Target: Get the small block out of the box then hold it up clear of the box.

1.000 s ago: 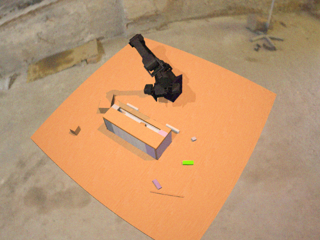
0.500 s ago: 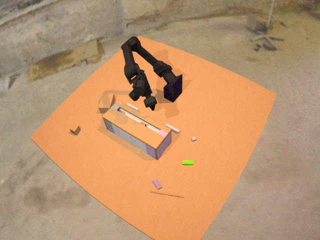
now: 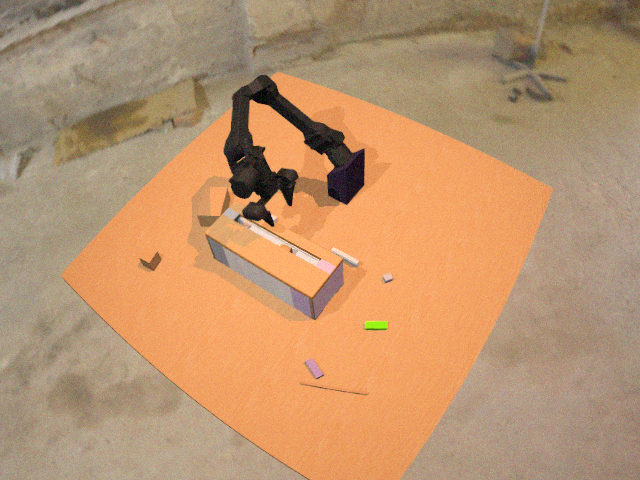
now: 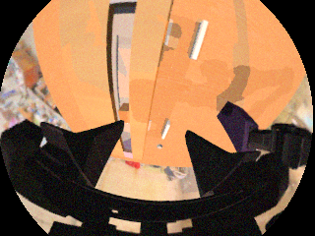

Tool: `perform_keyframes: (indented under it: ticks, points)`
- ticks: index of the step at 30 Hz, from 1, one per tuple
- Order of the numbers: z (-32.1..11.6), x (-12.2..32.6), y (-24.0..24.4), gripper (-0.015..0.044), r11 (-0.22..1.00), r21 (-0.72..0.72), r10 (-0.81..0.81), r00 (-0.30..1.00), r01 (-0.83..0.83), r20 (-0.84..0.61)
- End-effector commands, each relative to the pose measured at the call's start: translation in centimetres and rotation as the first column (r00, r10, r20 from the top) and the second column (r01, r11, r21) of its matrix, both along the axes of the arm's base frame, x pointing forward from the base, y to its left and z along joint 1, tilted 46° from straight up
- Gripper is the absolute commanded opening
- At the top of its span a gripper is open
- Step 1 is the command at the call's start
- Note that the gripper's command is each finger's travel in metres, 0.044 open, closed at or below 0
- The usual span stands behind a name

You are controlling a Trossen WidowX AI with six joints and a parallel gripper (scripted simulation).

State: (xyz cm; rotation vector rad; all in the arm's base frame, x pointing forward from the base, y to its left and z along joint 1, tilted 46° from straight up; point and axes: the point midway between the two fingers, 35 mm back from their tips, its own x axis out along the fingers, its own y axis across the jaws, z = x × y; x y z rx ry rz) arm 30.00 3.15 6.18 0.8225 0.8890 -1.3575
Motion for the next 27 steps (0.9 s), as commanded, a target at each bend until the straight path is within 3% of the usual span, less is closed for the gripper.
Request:
perform_keyframes:
  ticks: [1,27]
  points:
    - [0.1,0.1,0.1,0.04,1.0,0.012,-0.029,0.999,0.029,0.019]
    - [-2.7,0.8,-2.2,0.04,1.0,0.012,-0.029,0.999,0.028,0.02]
